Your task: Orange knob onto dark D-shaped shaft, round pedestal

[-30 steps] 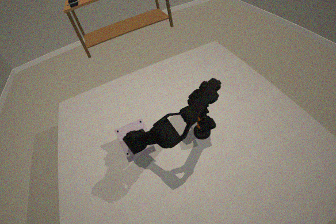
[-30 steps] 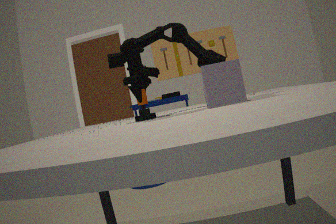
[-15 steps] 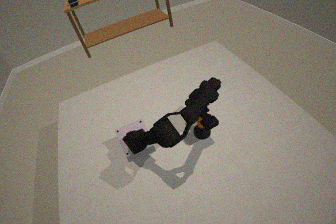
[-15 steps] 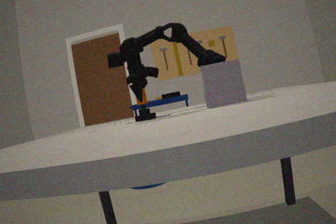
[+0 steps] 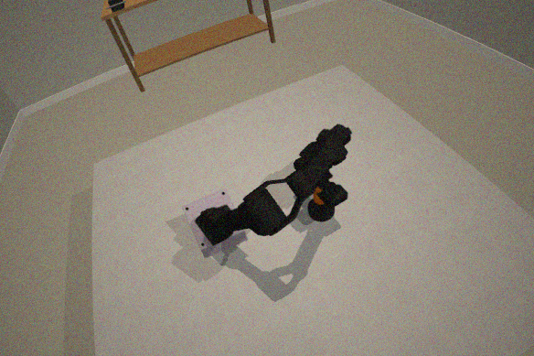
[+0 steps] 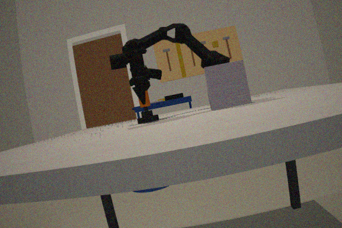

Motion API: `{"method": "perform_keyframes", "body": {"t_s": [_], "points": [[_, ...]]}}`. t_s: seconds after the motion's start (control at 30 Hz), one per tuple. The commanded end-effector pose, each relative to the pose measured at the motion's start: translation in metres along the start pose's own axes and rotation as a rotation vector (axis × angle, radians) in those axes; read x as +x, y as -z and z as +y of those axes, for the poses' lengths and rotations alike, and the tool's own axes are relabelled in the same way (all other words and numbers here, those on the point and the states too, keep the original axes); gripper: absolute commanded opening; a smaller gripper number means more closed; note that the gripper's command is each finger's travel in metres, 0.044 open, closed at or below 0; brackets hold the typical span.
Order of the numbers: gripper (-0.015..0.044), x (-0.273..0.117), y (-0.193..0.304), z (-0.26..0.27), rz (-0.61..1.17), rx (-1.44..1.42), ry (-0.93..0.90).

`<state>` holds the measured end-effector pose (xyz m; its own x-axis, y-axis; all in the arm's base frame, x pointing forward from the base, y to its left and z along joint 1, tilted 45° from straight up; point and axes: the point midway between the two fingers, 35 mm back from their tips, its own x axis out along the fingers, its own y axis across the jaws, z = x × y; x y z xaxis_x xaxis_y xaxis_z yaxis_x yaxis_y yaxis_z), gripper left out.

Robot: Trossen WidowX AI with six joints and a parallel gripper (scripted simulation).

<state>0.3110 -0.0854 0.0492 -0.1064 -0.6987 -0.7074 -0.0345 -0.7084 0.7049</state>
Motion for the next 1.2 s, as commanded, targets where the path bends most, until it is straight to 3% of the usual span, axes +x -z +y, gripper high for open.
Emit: {"method": "perform_keyframes", "body": {"t_s": [0.0, 0.43, 1.17], "points": [[0.0, 0.0002, 0.0004, 0.0006, 0.003, -0.004, -0.003], [0.0, -0.0048, 0.0017, -0.0002, 0.003, 0.127, -0.002], [0.0, -0.0005, 0.0002, 0.0018, 0.004, 1.638, 0.0]]}}
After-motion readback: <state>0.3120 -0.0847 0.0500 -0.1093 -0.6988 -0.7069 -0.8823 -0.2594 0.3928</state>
